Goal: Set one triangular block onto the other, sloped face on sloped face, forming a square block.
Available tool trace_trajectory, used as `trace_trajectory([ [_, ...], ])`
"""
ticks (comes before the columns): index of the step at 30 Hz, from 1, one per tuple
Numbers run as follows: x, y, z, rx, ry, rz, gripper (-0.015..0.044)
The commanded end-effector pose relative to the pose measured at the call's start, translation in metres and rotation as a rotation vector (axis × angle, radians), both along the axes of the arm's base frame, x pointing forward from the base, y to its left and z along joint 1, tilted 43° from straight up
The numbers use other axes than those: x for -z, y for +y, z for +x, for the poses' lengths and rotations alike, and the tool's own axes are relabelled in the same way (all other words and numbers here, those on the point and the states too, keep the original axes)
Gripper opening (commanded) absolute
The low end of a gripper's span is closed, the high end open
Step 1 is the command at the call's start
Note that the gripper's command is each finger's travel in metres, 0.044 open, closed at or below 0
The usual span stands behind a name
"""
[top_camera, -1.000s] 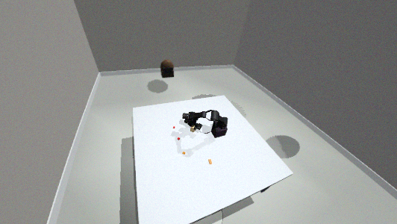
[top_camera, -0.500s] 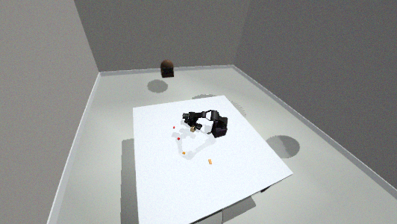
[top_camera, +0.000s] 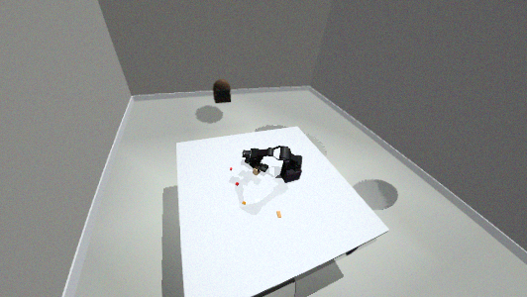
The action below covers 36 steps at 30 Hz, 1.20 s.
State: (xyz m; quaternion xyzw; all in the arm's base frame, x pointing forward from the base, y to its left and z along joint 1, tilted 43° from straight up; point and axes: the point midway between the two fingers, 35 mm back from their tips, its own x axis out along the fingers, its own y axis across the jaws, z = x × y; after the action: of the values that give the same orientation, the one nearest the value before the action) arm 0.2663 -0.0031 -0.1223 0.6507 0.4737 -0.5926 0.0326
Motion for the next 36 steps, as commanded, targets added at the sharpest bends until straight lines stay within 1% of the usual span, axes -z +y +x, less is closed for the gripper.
trace_trajectory([
  [1,0.0,0.0,0.0,0.0,0.0,0.0,0.021],
  [10,0.0,0.0,0.0,0.0,0.0,0.0,0.044],
  [19,-0.002,-0.002,0.001,0.0,0.0,0.0,0.044],
  [21,-0.016,-0.013,0.007,0.0,-0.001,-0.002,0.044],
  [25,-0.068,-0.051,0.017,0.0,-0.001,-0.004,0.044],
  [27,-0.086,-0.063,0.017,0.0,0.0,-0.004,0.044],
  [33,-0.088,-0.064,0.017,0.0,0.0,-0.003,0.044],
  [36,-0.082,-0.061,0.02,0.011,-0.014,-0.008,0.044],
])
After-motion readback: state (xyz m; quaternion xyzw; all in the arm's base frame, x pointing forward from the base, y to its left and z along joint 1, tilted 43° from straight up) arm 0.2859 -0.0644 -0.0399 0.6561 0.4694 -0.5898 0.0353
